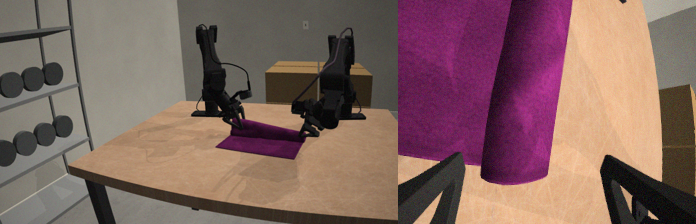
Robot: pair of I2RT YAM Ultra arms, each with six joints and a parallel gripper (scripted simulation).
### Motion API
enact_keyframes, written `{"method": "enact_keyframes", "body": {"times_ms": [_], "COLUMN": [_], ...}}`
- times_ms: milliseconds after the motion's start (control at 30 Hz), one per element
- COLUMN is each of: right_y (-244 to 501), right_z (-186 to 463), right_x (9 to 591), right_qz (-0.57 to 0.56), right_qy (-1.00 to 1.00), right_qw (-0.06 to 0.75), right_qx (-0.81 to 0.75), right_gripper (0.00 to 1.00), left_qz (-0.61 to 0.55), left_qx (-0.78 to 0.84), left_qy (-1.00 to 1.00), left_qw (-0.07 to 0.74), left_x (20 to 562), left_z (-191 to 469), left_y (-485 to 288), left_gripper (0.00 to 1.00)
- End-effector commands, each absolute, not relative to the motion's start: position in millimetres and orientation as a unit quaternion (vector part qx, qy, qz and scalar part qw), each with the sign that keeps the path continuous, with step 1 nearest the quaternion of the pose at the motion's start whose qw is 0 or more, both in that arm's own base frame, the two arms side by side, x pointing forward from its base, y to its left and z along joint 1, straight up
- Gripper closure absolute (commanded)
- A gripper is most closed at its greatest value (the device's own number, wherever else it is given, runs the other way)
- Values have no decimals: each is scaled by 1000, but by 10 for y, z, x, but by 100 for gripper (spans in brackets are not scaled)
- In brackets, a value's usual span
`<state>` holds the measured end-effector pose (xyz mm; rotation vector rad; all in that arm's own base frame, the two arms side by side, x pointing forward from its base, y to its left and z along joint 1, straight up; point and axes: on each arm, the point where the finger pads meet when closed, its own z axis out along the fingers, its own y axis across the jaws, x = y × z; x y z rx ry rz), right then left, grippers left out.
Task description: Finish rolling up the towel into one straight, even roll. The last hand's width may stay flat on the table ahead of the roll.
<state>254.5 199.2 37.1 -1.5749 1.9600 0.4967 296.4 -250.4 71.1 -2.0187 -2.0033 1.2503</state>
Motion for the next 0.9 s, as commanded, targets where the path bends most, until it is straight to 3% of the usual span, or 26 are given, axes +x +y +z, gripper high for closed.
{"method": "enact_keyframes", "body": {"times_ms": [0, 400, 467, 867], "right_y": [2026, 2026, 2026, 2026], "right_z": [388, 427, 427, 456], "right_x": [2478, 2478, 2478, 2478], "right_qz": [247, 375, 375, 461], "right_qy": [742, 763, 763, 761], "right_qw": [238, 123, 123, 35], "right_qx": [-576, -512, -512, -455], "right_gripper": [66, 66, 66, 66], "left_qz": [425, 313, 313, 195], "left_qx": [-680, -752, -752, -781], "left_qy": [-594, -566, -566, -510], "left_qw": [66, -130, -130, -302], "left_x": [3000, 2777, 2777, 2565], "left_z": [883, 892, 892, 900], "left_y": [-2566, -2691, -2691, -2808], "left_gripper": [13, 8, 8, 4]}}
